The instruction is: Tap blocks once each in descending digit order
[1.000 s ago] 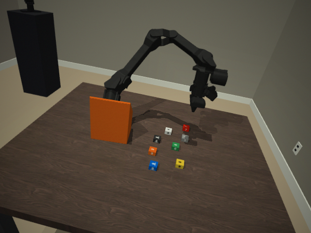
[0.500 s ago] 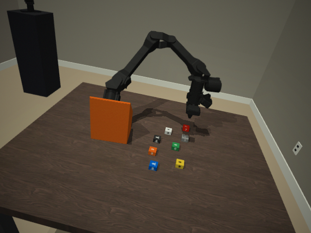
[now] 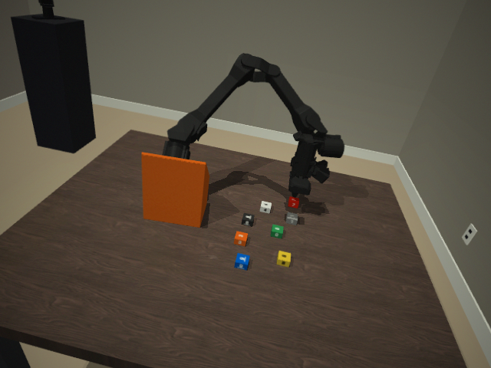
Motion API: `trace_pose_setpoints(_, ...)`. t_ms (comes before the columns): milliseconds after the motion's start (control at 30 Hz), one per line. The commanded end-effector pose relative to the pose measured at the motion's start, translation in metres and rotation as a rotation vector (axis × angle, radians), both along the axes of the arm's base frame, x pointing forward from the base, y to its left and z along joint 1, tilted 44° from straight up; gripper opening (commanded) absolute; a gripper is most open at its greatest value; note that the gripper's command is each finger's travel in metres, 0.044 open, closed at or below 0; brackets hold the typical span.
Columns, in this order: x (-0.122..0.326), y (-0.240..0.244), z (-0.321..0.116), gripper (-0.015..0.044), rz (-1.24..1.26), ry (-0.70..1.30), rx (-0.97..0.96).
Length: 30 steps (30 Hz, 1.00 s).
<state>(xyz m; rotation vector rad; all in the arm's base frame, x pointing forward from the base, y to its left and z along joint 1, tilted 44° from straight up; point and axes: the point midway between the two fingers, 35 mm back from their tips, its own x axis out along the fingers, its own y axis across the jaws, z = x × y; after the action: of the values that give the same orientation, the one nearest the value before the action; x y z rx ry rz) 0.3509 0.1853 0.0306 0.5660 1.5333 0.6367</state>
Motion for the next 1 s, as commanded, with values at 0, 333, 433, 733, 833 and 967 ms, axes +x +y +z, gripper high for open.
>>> trace_pose_setpoints(0, -0.003, 0.005, -0.007, 0.0020, 0.002, 0.013, -0.002)
trace_pose_setpoints(333, -0.005, 0.013, -0.016, 0.0020, 0.002, 0.013, -0.001)
trace_pose_setpoints(433, -0.005, 0.013, -0.016, 0.0020, 0.002, 0.013, -0.001)
trace_pose_setpoints(733, 0.000, -0.017, 0.015, 0.0020, 0.002, 0.012, -0.005)
trace_pose_setpoints(833, 0.004, -0.054, 0.054, 0.0020, 0.002, 0.012, -0.008)
trace_pose_setpoints(967, 0.004, -0.063, 0.064, 0.0020, 0.002, 0.012, -0.007)
